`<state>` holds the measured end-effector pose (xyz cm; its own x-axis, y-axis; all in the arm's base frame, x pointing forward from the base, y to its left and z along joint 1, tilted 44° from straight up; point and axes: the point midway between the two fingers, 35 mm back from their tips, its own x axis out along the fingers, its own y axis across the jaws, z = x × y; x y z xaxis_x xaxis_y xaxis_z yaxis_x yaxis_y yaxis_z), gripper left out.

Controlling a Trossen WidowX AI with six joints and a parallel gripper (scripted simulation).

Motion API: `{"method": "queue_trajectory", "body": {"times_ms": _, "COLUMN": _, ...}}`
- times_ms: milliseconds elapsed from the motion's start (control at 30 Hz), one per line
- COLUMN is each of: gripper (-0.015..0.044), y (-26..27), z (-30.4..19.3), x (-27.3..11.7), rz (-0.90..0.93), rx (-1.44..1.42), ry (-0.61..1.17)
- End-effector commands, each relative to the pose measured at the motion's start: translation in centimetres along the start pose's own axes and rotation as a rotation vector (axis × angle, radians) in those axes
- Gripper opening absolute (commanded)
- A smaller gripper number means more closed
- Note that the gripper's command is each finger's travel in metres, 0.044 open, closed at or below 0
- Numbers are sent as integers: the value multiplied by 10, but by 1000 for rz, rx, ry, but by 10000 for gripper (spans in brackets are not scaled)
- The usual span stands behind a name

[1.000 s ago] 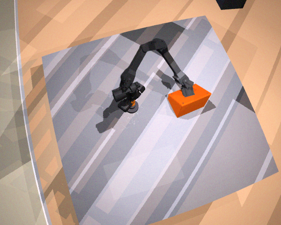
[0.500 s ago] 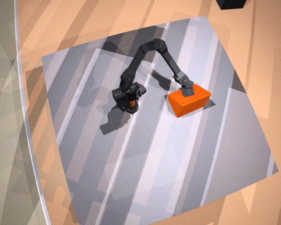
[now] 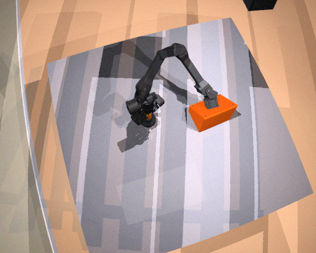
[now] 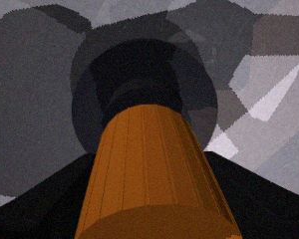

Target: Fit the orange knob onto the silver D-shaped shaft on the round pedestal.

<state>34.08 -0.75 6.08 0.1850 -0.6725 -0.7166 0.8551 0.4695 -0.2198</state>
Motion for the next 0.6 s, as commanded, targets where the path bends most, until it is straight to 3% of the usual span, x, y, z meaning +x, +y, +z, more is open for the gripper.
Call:
{"method": "queue_trajectory", "body": {"times_ms": 0, "gripper": 0, "y": 0, "z": 1, "x": 1, "rz": -1, "rx": 3, "ry": -3}}
{"method": "queue_trajectory", "body": {"times_ms": 400, "gripper": 0, "y": 0, "z": 1, "x": -4, "rz": -1, "rx": 12, "ry": -2}}
{"method": "queue_trajectory", "body": {"times_ms": 567, "gripper": 0, "y": 1, "z": 1, "x": -3, "rz": 0, "rx": 172, "ry": -3}}
